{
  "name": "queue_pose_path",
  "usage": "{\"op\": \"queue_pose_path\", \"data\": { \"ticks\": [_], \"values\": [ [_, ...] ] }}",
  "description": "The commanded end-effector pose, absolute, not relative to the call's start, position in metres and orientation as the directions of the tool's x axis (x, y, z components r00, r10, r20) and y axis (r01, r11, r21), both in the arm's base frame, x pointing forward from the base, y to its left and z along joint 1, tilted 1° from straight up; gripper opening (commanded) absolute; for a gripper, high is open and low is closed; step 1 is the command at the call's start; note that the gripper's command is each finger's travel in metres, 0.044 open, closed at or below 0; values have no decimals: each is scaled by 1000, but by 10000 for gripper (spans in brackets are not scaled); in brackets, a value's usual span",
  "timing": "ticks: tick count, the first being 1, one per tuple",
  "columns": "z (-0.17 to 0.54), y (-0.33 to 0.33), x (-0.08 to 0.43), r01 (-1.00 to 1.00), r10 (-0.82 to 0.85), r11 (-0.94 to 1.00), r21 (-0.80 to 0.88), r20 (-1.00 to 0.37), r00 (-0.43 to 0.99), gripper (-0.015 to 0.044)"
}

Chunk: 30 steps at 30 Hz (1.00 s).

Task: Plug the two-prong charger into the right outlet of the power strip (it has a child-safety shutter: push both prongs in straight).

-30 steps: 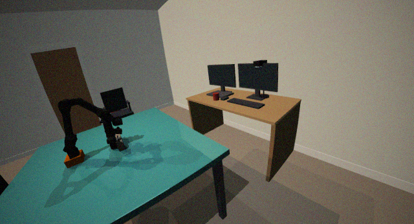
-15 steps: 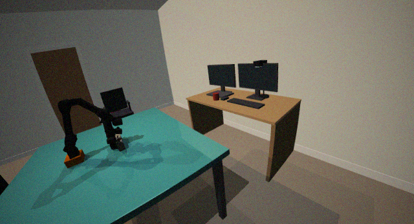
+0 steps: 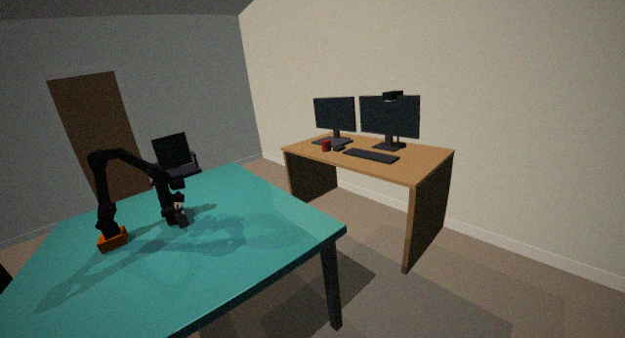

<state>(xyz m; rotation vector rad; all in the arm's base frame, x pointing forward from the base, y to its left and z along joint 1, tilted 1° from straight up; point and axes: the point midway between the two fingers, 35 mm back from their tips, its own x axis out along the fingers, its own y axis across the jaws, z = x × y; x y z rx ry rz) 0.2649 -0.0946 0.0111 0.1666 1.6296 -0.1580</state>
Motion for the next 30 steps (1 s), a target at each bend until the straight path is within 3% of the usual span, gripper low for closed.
{"op": "queue_pose_path", "data": {
  "ticks": [1,30],
  "values": [
    [11,-97,271,205,2,979,-5,-999,-33,0],
    [12,-95,265,204,11,979,-2,-998,-59,0]
  ]
}}
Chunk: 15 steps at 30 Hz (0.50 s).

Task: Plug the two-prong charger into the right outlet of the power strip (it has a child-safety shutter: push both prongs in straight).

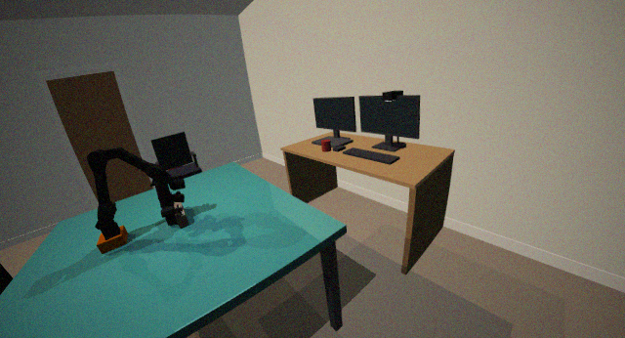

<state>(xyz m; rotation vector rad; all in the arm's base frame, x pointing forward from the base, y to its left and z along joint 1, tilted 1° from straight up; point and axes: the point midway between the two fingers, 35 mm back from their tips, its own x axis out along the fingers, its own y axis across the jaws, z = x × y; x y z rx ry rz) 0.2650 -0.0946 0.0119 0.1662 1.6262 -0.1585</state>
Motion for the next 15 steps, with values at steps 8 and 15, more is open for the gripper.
{"op": "queue_pose_path", "data": {
  "ticks": [8,15],
  "values": [
    [12,-95,265,204,11,979,-2,-998,-59,131],
    [12,-95,265,204,11,979,-2,-998,-59,315]
  ]
}}
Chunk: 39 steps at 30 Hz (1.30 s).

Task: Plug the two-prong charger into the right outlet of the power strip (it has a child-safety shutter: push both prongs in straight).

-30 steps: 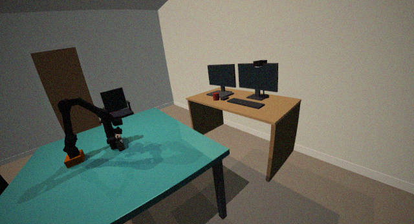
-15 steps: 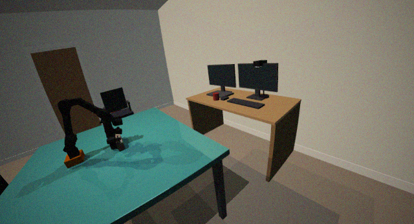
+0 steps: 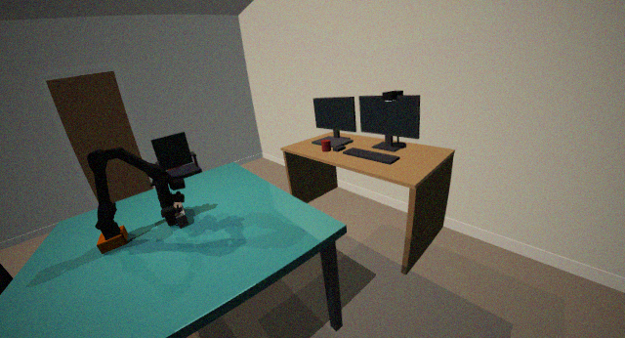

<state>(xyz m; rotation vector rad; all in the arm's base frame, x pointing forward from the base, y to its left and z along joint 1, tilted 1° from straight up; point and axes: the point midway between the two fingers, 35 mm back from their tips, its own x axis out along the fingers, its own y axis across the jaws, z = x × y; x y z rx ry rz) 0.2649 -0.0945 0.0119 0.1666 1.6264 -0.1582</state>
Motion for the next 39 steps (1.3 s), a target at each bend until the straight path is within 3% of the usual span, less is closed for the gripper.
{"op": "queue_pose_path", "data": {
  "ticks": [1,5,39],
  "values": [
    [12,-95,265,204,11,979,-2,-998,-59,341],
    [12,-95,265,204,11,979,-2,-998,-59,440],
    [11,-92,255,205,4,979,-4,-999,-38,440]
  ]
}}
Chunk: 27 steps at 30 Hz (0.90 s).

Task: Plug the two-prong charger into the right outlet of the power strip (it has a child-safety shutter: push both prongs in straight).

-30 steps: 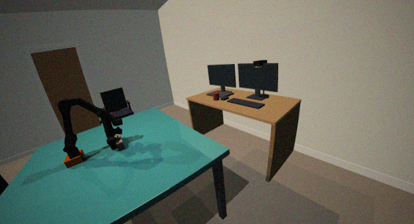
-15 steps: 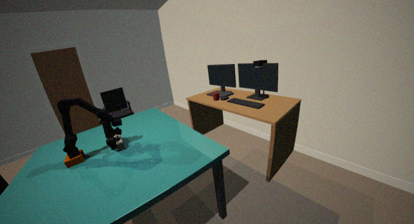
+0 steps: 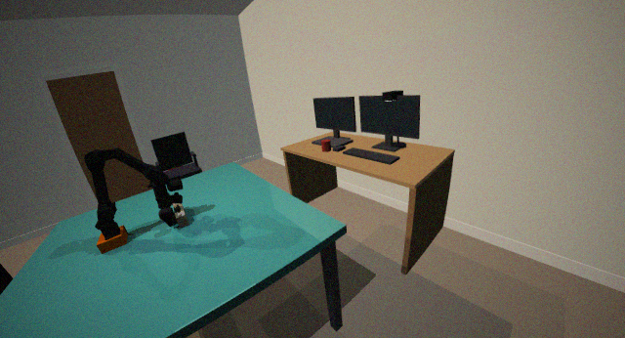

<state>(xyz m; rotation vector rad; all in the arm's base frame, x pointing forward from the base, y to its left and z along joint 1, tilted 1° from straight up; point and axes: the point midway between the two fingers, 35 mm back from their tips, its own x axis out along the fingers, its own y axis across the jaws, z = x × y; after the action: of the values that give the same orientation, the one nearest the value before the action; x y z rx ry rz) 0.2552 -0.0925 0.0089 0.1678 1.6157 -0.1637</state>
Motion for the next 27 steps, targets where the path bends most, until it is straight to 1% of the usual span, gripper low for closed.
{"op": "queue_pose_path", "data": {
  "ticks": [1,27],
  "values": [
    [11,-92,255,205,4,979,-4,-999,-37,440],
    [10,-87,227,205,4,979,-4,-999,-38,440]
  ]
}}
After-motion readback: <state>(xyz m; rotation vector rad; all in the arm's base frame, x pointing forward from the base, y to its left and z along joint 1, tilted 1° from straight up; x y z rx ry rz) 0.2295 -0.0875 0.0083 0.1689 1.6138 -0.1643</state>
